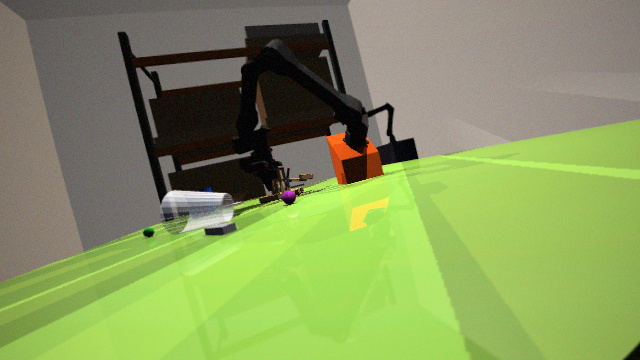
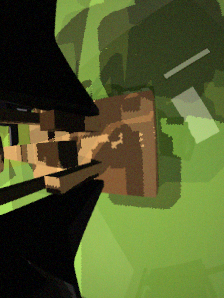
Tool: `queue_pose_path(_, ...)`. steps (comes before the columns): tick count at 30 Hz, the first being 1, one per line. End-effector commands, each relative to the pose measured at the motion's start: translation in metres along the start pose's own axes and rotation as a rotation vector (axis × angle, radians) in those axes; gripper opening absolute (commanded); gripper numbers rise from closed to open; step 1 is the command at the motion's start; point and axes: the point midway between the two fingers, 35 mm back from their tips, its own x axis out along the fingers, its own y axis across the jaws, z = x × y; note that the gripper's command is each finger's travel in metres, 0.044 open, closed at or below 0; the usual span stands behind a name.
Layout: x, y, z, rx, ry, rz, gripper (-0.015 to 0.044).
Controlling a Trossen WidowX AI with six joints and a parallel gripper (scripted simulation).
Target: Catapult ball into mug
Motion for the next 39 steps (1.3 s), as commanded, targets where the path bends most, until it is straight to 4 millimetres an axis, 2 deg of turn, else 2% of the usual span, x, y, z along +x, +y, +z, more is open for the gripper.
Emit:
queue_pose_path(1, -0.001, 0.000, 0.000, -0.001, -0.001, 0.000, 0.0157)
queue_pose_path(10, -0.003, 0.000, 0.001, -0.001, -0.001, -0.001, 0.0394)
queue_pose_path(12, -0.024, -0.001, 0.004, 0.000, -0.003, -0.003, 0.0440)
queue_pose_path(16, -0.090, -0.002, 0.002, 0.001, -0.003, -0.005, 0.0440)
queue_pose_path(18, -0.101, -0.001, 0.000, 0.001, -0.002, -0.005, 0.0440)
queue_pose_path(20, -0.101, -0.001, 0.000, 0.001, -0.002, -0.005, 0.0440)
queue_pose_path(21, -0.083, -0.002, 0.005, 0.005, -0.017, -0.001, 0.0440)
queue_pose_path(24, -0.083, -0.002, 0.005, 0.005, -0.017, -0.001, 0.0440)
queue_pose_path(27, -0.095, -0.002, -0.001, 0.008, -0.003, 0.002, 0.0440)
queue_pose_path(30, -0.097, -0.002, -0.002, 0.009, -0.001, 0.002, 0.0440)
queue_pose_path(32, -0.086, -0.002, -0.002, 0.009, -0.001, 0.002, 0.0440)
queue_pose_path(35, -0.052, -0.001, -0.002, 0.009, -0.001, 0.003, 0.0440)
queue_pose_path(39, -0.049, -0.001, -0.002, 0.009, -0.001, 0.004, 0.0440)
